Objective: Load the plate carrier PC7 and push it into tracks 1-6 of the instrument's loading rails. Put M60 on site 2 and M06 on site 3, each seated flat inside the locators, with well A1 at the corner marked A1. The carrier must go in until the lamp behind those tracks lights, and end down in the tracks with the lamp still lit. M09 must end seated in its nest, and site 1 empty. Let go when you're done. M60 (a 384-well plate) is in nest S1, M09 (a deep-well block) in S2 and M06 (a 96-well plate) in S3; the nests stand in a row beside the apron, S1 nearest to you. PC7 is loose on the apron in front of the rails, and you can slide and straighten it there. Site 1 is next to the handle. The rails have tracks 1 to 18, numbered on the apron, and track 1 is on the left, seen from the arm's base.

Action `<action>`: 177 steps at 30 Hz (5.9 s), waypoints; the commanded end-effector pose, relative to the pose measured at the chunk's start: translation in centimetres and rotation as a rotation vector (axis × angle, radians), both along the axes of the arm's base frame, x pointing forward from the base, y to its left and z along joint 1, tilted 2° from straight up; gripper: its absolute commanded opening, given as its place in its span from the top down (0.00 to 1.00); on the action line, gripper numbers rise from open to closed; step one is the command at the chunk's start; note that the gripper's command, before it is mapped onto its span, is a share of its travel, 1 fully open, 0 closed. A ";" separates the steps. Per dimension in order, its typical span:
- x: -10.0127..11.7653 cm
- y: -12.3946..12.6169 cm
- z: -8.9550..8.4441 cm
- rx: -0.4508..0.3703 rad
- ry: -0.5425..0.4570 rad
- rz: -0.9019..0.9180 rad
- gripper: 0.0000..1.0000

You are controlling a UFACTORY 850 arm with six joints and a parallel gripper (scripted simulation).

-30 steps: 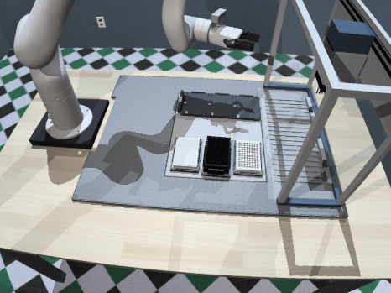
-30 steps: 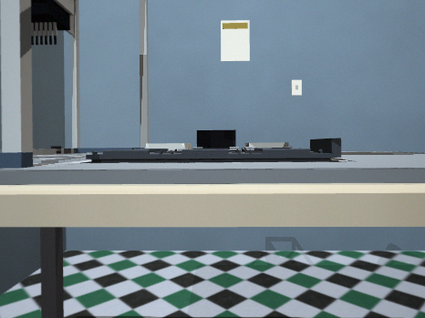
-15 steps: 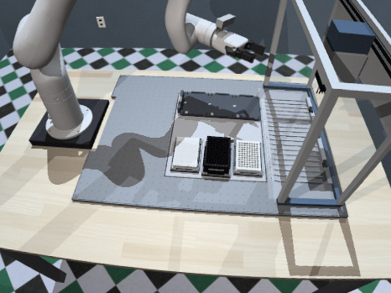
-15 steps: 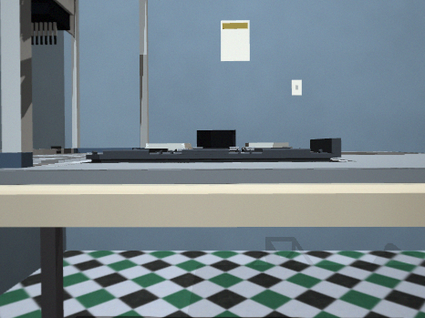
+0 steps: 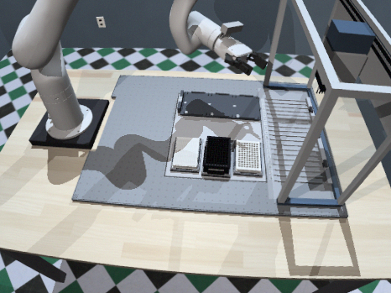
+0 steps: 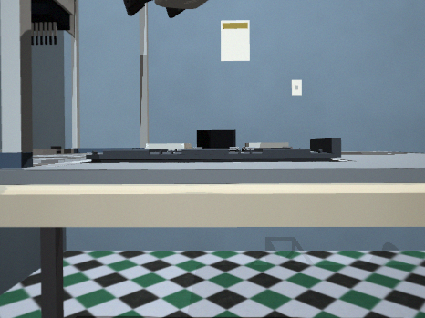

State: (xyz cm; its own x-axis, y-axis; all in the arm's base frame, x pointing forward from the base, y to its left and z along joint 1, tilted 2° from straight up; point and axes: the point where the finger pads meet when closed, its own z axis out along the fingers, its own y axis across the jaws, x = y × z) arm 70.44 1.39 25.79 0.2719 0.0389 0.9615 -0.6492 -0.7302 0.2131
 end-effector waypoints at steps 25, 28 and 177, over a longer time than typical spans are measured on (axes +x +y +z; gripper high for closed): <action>-3.4 -9.8 -3.7 0.109 0.199 -0.363 0.00; -4.2 -10.9 -4.4 0.150 0.243 -0.434 0.00; -0.8 -16.9 -22.1 1.454 0.379 -0.896 0.00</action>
State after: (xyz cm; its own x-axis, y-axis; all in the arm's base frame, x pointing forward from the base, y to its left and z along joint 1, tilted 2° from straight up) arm 69.52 -15.46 3.69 -0.0764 -0.9962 -0.0415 -0.9970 0.0768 -0.0078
